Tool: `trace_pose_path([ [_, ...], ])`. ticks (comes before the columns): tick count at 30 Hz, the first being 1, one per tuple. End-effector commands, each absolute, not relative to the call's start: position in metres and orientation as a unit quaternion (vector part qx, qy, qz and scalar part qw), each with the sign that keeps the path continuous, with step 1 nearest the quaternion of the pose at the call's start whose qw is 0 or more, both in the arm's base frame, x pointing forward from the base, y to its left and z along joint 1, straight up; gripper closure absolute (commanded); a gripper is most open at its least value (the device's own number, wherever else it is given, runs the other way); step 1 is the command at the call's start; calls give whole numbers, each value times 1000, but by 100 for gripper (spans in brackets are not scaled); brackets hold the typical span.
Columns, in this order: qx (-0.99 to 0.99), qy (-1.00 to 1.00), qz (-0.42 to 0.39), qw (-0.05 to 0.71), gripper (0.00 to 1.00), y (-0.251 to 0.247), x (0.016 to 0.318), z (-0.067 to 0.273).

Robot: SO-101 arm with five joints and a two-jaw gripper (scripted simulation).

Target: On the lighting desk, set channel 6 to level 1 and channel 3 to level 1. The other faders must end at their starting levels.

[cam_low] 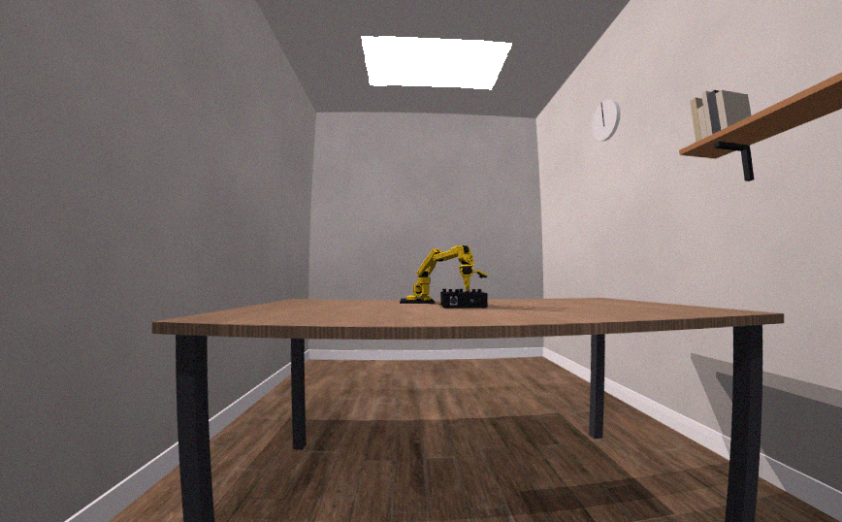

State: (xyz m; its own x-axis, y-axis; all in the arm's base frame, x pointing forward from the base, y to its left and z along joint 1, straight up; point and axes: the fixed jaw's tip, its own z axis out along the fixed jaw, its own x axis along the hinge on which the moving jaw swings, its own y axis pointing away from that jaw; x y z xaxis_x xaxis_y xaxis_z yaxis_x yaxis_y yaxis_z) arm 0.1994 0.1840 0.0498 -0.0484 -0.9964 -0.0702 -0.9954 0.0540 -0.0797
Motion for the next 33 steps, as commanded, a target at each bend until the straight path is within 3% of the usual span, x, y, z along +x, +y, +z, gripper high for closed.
trace_pose_path([
  [1, -701, 712, 0, 45, 100, 192, 188, 49],
  [33, -702, 711, 1, 39, 100, 195, 182, 47],
])
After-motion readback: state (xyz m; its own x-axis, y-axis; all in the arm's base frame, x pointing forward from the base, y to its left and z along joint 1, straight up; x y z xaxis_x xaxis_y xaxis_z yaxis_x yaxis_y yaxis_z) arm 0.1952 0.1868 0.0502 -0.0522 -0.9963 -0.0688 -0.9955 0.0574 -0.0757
